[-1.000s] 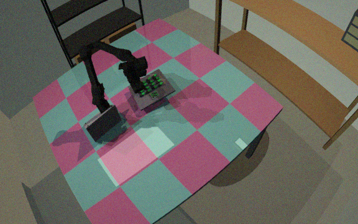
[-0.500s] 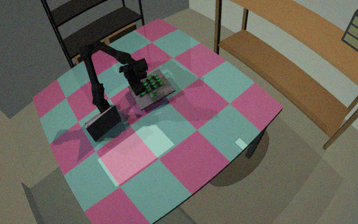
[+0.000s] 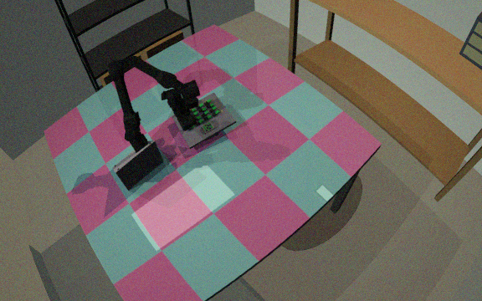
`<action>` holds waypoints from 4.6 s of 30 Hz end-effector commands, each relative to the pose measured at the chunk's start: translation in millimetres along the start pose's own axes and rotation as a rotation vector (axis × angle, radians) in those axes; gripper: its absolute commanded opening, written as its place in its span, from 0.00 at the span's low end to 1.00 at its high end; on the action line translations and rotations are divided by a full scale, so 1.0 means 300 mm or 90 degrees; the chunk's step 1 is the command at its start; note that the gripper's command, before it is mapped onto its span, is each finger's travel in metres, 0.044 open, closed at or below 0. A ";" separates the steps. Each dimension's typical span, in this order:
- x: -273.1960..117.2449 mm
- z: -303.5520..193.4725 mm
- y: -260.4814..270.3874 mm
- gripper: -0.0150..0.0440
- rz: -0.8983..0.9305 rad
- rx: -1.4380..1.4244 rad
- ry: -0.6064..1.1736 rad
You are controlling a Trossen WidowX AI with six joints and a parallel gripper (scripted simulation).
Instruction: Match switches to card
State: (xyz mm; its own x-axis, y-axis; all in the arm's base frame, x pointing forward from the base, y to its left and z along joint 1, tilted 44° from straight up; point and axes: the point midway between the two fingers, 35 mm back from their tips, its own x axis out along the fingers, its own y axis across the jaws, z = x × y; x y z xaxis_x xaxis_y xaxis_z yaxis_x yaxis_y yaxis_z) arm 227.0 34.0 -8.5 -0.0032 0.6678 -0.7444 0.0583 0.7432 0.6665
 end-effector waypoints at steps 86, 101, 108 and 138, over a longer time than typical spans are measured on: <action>-0.191 0.069 -0.091 0.25 0.001 0.004 0.017; -0.045 0.068 -0.089 0.25 0.002 0.003 0.033; -0.033 0.068 -0.089 0.25 0.002 0.003 0.033; 0.006 0.067 -0.089 0.25 0.003 0.003 0.033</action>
State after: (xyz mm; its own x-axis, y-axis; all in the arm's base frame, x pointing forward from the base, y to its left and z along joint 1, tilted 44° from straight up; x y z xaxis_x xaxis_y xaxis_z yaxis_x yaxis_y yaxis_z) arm 245.3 14.0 -28.2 -0.0565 0.6688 -0.7413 0.0583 0.7435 0.6662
